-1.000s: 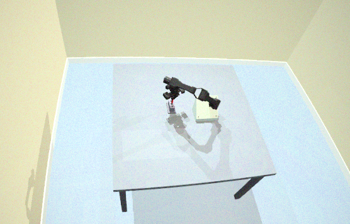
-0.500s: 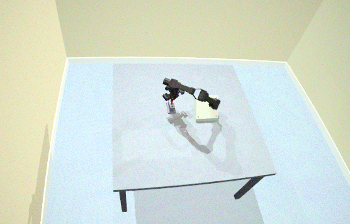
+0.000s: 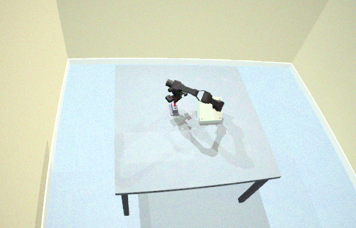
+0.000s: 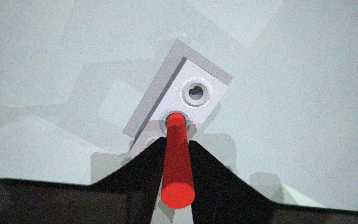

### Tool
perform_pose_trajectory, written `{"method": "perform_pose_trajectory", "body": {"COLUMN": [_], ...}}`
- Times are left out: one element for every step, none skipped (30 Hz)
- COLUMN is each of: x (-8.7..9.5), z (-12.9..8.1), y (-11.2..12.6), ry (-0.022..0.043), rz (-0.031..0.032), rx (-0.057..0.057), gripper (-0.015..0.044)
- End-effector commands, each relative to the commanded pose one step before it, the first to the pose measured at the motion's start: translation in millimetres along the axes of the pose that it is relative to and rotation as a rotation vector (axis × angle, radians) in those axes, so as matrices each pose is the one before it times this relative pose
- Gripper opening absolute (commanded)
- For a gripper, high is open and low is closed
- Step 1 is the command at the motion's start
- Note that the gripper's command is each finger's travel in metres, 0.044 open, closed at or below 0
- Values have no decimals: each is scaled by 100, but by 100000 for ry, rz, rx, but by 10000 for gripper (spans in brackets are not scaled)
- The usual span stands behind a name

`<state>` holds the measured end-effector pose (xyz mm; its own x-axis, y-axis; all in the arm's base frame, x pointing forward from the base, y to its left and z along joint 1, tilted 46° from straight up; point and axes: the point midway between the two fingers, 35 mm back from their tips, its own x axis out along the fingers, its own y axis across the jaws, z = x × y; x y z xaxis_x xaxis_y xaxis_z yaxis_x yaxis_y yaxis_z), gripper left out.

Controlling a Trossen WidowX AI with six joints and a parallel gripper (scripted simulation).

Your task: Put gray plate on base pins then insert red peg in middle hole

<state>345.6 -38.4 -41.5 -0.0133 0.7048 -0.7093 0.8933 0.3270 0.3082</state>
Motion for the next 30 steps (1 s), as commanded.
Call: {"method": "perform_pose_trajectory", "body": {"x": [87, 16, 14, 18, 9, 6, 7, 9, 4, 7, 9, 19, 17, 19, 18, -65, 0, 0, 0, 0, 0, 0, 0, 0, 0, 0, 0, 0, 0, 0], "z": [-131, -38, -36, -44, -32, -22, -14, -6, 12, 19, 24, 44, 46, 35, 29, -69, 0, 0, 0, 0, 0, 0, 0, 0, 0, 0, 0, 0, 0, 0], "y": [10, -5, -6, -2, 7, 5, -1, -7, -10, -14, -13, -18, -12, 9, 17, -13, 0, 0, 0, 0, 0, 0, 0, 0, 0, 0, 0, 0, 0, 0], "ry": [21, 3, 3, 4, 3, 2, 1, 1, -1, -1, -1, -2, -3, -1, -1, -134, 0, 0, 0, 0, 0, 0, 0, 0, 0, 0, 0, 0, 0, 0], "rz": [77, 0, 0, 0, 0, 0, 0, 0, 0, 0, 0, 0, 0, 1, 2, -239, 0, 0, 0, 0, 0, 0, 0, 0, 0, 0, 0, 0, 0, 0], "rx": [108, 1, 1, 1, 1, 1, 0, 0, 0, 0, 0, -1, -1, -2, -2, -269, 0, 0, 0, 0, 0, 0, 0, 0, 0, 0, 0, 0, 0, 0], "gripper": [0, 0, 0, 0, 0, 0, 0, 0, 0, 0, 0, 0, 0, 0, 0, 0, 0, 0, 0, 0, 0, 0, 0, 26, 53, 79, 105, 131, 150, 150]}}
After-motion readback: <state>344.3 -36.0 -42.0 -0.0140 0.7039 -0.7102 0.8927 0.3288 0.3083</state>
